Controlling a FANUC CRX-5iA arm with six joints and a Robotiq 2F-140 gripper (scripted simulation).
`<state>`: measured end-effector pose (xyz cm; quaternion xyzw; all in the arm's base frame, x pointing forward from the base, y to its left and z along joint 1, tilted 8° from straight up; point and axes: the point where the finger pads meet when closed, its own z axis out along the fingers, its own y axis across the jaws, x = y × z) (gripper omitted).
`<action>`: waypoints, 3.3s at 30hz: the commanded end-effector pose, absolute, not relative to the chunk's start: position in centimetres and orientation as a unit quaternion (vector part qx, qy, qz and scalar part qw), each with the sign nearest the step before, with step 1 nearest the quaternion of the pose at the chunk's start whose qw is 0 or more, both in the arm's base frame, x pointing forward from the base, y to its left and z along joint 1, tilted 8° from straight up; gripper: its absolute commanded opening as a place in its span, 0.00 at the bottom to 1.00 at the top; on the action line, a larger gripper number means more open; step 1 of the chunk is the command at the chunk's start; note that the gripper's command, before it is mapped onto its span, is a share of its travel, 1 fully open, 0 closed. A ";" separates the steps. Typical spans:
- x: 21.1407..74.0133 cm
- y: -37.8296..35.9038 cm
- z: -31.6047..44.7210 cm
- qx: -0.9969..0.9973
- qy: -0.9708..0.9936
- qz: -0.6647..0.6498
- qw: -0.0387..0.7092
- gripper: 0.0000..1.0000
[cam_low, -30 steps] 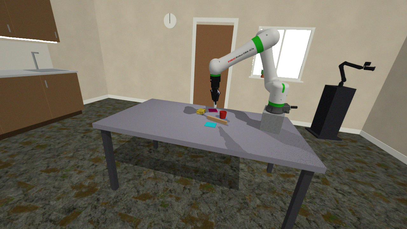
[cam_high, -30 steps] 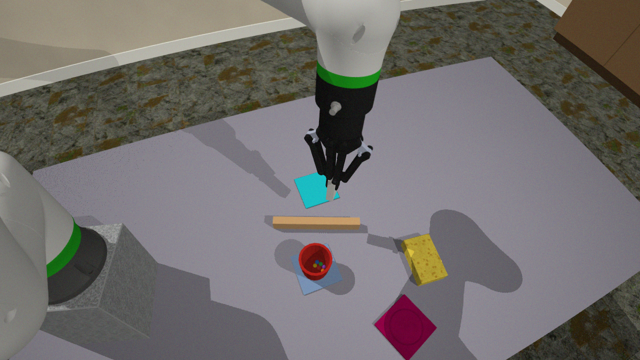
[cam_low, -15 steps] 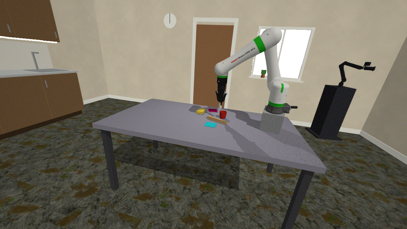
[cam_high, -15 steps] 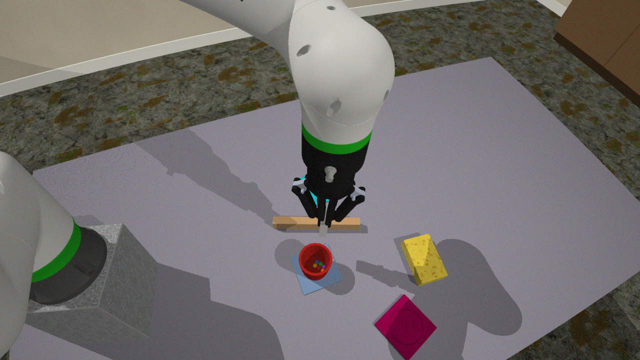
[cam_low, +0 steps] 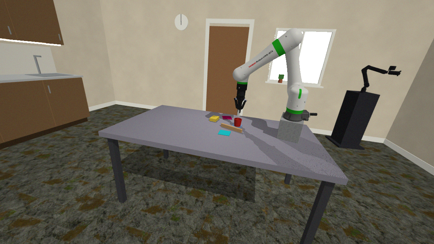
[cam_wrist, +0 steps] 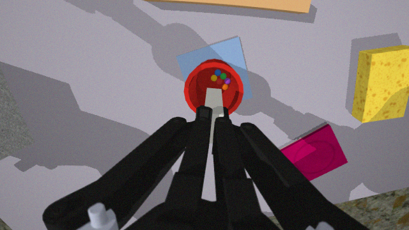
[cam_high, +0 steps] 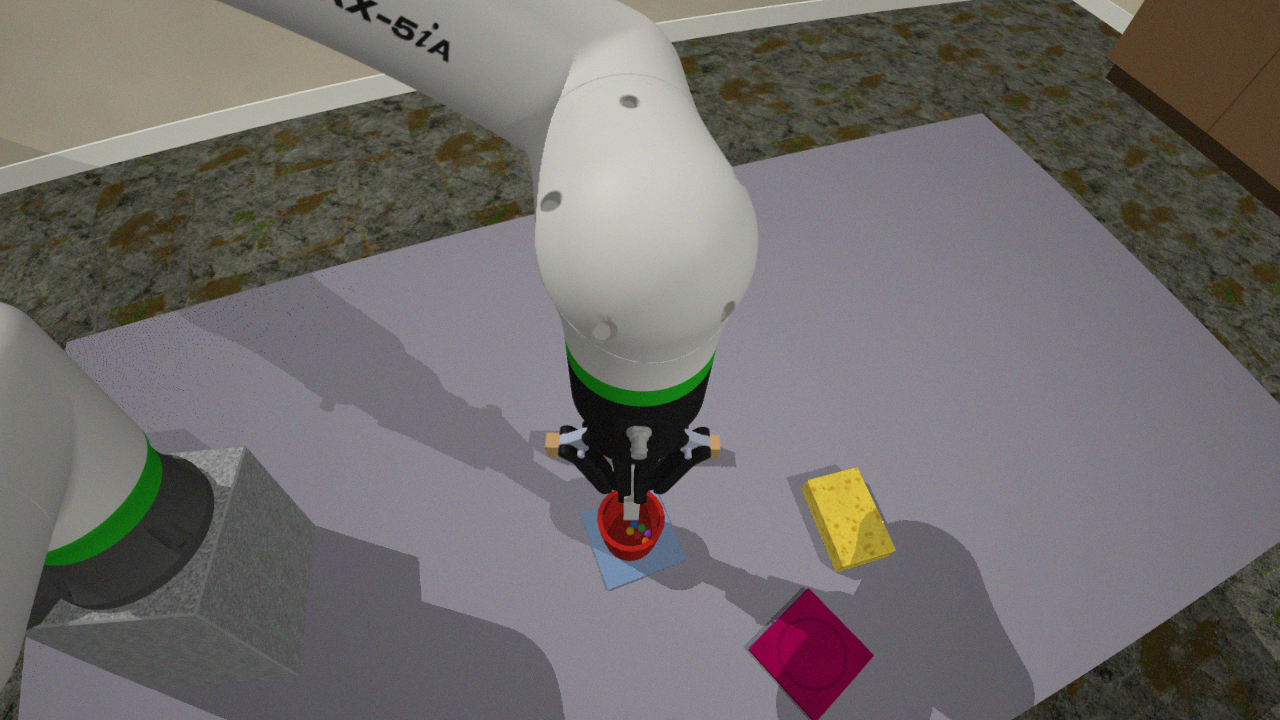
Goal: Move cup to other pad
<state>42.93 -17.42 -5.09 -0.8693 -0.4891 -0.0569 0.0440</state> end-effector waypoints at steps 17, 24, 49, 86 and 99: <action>42.9 -17.5 -5.1 -0.869 -0.490 -0.058 0.044 0.59; 42.9 -17.5 -5.1 -0.869 -0.490 -0.058 0.044 0.59; 42.9 -17.5 -5.1 -0.869 -0.490 -0.058 0.044 0.59; 43.4 -16.5 -12.6 -0.869 -0.490 -0.058 0.044 0.59; 43.5 -16.3 -14.6 -0.869 -0.490 -0.058 0.044 0.59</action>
